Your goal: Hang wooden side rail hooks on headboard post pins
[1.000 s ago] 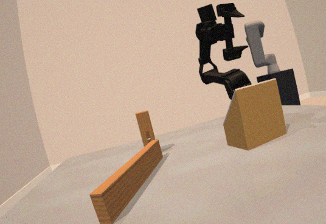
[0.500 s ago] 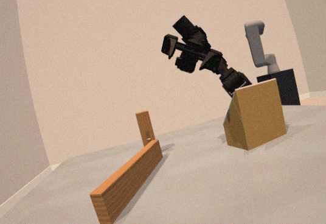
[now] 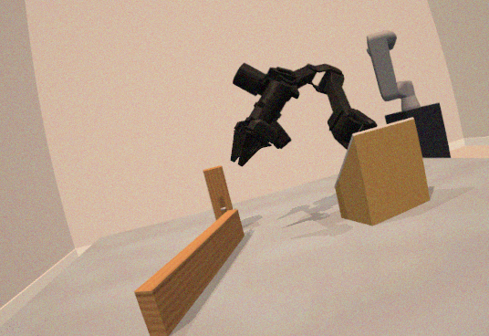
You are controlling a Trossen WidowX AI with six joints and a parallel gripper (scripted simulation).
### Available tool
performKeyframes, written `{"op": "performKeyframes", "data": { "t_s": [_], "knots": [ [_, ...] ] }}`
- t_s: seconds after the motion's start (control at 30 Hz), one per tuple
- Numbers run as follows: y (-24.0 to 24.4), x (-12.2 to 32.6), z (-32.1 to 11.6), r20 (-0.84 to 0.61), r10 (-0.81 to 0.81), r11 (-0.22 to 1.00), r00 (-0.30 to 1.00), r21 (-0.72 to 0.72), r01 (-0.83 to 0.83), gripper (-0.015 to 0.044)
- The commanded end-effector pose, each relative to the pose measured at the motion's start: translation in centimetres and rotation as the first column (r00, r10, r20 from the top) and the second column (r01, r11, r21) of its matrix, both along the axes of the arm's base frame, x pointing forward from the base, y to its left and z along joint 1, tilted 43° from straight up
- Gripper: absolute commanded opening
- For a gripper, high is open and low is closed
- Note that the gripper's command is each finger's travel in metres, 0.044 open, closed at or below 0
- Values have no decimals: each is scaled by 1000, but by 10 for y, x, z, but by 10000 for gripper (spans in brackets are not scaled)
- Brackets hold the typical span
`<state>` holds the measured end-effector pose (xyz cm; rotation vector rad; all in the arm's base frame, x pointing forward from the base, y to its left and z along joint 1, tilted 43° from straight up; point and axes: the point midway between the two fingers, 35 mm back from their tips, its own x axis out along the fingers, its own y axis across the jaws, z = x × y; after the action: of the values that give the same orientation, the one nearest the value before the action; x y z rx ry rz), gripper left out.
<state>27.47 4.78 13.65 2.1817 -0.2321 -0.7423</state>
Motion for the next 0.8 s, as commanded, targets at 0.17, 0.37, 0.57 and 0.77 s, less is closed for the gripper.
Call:
{"op": "performKeyframes", "data": {
  "t_s": [0.17,0.37,0.57,0.77],
  "knots": [
    [-78,-2,9,252,-468,882,847,190,431,440],
    [-78,-2,9,252,-468,882,847,190,431,440],
    [-78,-2,9,252,-468,882,847,190,431,440],
    [-78,-2,9,252,-468,882,847,190,431,440]
  ]
}}
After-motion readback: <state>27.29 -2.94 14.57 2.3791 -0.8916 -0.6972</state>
